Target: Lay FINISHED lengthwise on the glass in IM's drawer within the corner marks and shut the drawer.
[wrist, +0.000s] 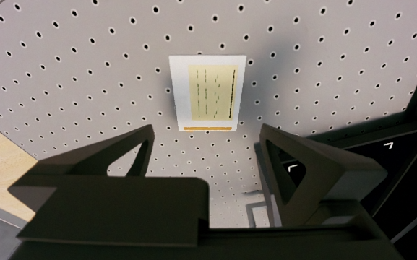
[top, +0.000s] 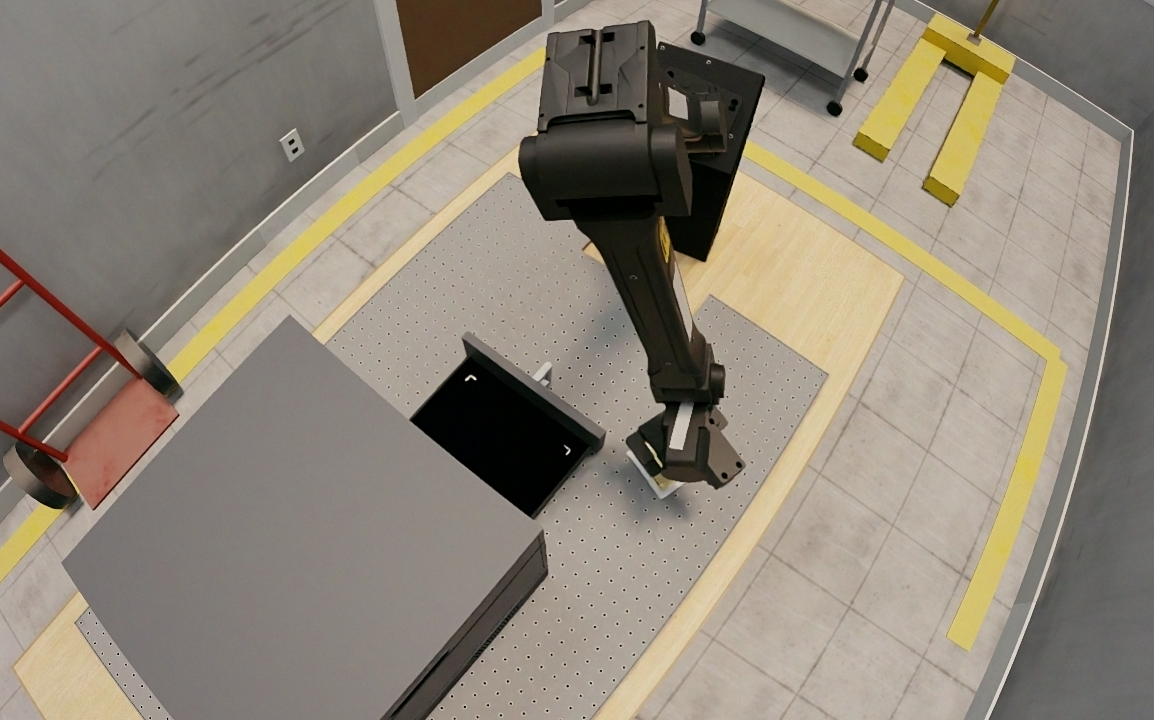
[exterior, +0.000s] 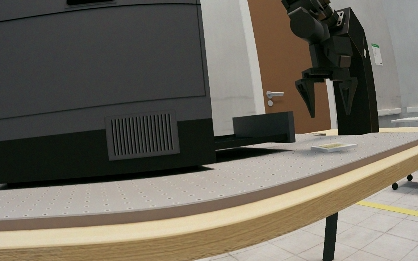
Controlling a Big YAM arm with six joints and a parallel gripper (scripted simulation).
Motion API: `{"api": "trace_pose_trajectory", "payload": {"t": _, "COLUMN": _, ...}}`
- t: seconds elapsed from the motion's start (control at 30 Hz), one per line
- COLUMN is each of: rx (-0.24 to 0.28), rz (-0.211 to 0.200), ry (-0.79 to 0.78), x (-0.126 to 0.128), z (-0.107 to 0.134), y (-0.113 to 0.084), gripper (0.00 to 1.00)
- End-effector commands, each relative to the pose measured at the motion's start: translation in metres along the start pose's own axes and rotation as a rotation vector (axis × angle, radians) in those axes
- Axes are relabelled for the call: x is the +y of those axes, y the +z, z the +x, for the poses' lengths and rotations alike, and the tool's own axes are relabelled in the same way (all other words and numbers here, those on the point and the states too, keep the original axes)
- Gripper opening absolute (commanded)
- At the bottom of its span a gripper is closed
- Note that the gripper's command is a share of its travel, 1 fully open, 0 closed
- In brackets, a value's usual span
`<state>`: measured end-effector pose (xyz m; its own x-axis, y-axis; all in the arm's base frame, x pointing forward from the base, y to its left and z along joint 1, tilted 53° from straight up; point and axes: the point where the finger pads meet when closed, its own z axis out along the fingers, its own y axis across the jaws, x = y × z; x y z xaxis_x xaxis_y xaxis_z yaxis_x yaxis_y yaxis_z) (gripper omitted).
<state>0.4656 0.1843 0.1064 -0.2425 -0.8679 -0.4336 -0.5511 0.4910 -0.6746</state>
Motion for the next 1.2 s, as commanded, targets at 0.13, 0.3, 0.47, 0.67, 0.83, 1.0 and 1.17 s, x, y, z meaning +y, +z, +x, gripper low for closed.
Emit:
{"api": "trace_pose_trajectory", "payload": {"t": 0.13, "rx": -0.006, "rz": 0.016, "ry": 0.002, "x": -0.008, "z": 0.000, "y": 0.010, "gripper": 1.00}}
{"api": "trace_pose_trajectory", "payload": {"t": 0.3, "rx": 0.000, "rz": 0.007, "ry": -0.002, "x": -0.004, "z": 0.002, "y": 0.020, "gripper": 1.00}}
{"api": "trace_pose_trajectory", "payload": {"t": 0.47, "rx": -0.020, "rz": 0.030, "ry": 0.009, "x": -0.015, "z": -0.005, "y": 0.015, "gripper": 1.00}}
{"api": "trace_pose_trajectory", "payload": {"t": 0.67, "rx": 0.002, "rz": 0.008, "ry": -0.002, "x": -0.004, "z": 0.003, "y": 0.032, "gripper": 1.00}}
{"api": "trace_pose_trajectory", "payload": {"t": 0.83, "rx": -0.002, "rz": 0.012, "ry": 0.001, "x": -0.007, "z": 0.001, "y": 0.037, "gripper": 1.00}}
{"api": "trace_pose_trajectory", "payload": {"t": 1.0, "rx": -0.026, "rz": 0.027, "ry": 0.006, "x": -0.013, "z": -0.007, "y": 0.032, "gripper": 1.00}}
{"api": "trace_pose_trajectory", "payload": {"t": 1.17, "rx": 0.002, "rz": 0.008, "ry": -0.001, "x": -0.004, "z": 0.003, "y": 0.049, "gripper": 1.00}}
